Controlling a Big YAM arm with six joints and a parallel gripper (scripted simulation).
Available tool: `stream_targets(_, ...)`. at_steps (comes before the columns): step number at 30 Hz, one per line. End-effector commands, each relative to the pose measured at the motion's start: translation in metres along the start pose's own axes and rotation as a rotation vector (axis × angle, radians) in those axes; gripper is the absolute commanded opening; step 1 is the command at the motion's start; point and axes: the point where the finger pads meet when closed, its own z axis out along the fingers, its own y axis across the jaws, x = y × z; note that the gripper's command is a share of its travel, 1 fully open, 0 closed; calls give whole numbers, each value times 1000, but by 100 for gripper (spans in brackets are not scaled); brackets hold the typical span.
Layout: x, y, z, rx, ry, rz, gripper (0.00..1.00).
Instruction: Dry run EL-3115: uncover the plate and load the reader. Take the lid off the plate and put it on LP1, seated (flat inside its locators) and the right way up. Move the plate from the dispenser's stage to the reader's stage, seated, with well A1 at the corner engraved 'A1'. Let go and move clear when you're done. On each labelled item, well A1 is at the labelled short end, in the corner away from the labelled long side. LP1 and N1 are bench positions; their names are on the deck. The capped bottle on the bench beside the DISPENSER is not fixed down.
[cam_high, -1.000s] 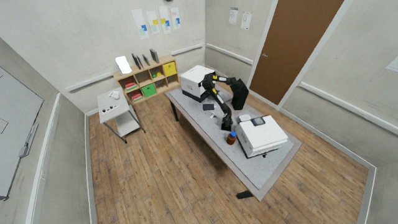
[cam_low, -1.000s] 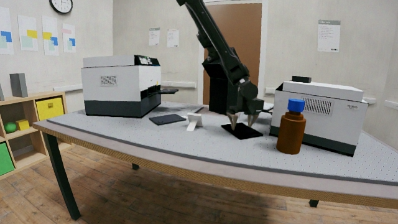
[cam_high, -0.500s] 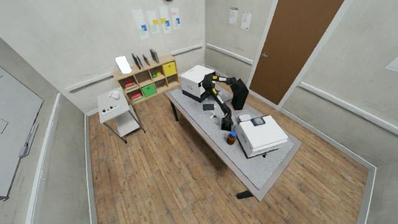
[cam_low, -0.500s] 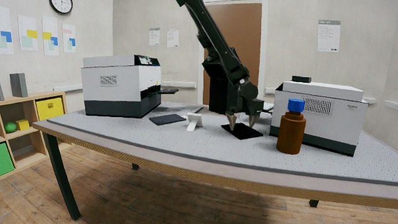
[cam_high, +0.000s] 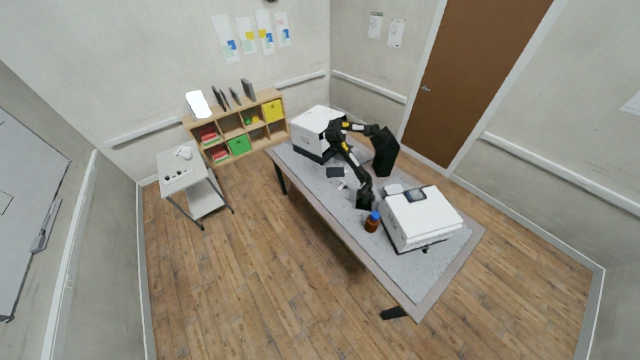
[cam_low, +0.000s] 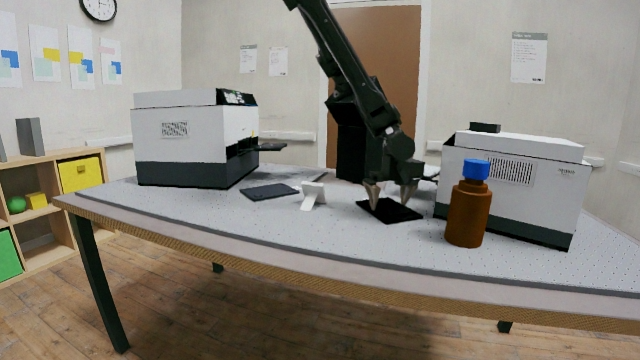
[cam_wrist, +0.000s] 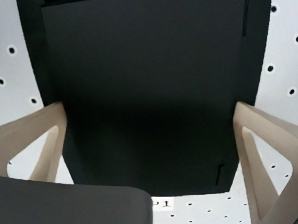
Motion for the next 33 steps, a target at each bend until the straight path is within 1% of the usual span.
stream_targets(1, -2, -5, 10, 5, 0, 29, 100)
stream_targets(4, -2, -5, 10, 5, 0, 29, 100)
stream_targets(5, -5, -5, -1, 1, -7, 42, 100)
stream_targets(8, -5, -5, -2, 0, -4, 43, 100)
stream_targets(10, -4, -6, -2, 7, 0, 41, 100)
stream_targets(14, -7, -3, -6, 4, -7, 39, 100)
stream_targets(20, -1, 1, -13, -1, -2, 18, 100)
stream_targets(27, 5, 8, -10, -5, 4, -3, 100)
stream_targets(33, 4, 8, -16, -7, 4, 2, 100)
